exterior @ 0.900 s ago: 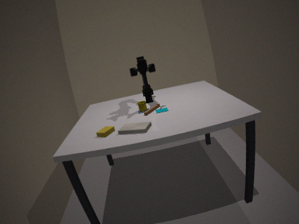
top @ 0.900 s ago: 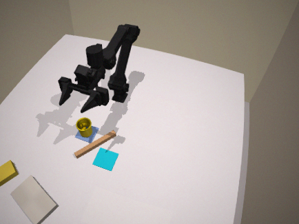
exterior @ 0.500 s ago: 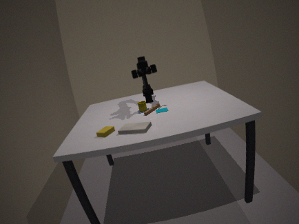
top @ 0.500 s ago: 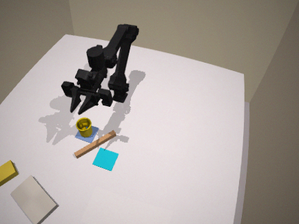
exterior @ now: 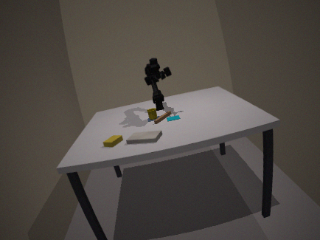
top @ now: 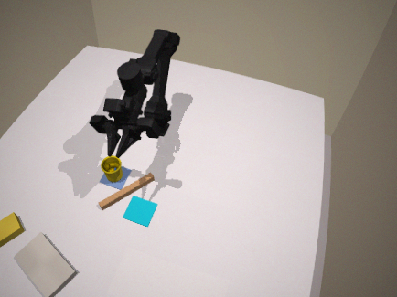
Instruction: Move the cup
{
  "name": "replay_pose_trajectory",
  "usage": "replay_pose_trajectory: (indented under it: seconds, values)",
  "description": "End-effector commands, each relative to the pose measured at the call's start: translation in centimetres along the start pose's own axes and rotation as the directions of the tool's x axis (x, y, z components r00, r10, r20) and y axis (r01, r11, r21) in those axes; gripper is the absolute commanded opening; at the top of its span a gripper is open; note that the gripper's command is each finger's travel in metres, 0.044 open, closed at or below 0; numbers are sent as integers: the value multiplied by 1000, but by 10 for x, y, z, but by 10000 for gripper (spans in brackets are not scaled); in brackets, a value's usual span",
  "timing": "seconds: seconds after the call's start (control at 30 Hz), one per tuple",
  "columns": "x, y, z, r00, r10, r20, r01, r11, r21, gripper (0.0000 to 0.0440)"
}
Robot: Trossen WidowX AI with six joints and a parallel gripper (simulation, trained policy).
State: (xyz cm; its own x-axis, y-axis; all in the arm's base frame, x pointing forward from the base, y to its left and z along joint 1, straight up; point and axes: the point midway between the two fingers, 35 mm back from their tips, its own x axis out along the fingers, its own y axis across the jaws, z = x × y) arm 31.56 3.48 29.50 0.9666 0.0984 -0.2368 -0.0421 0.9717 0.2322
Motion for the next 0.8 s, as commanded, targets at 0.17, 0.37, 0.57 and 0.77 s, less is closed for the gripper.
replay_pose_trajectory:
  seconds: [0.17,0.37,0.57,0.77]
  values:
    - [4,12,-11,992,13,-122,-3,997,79,103]
    - [4,19,-20,977,11,-214,17,992,128,107]
    - [4,24,-29,952,1,-306,51,986,162,108]
    - [4,26,-38,918,-16,-397,93,980,175,108]
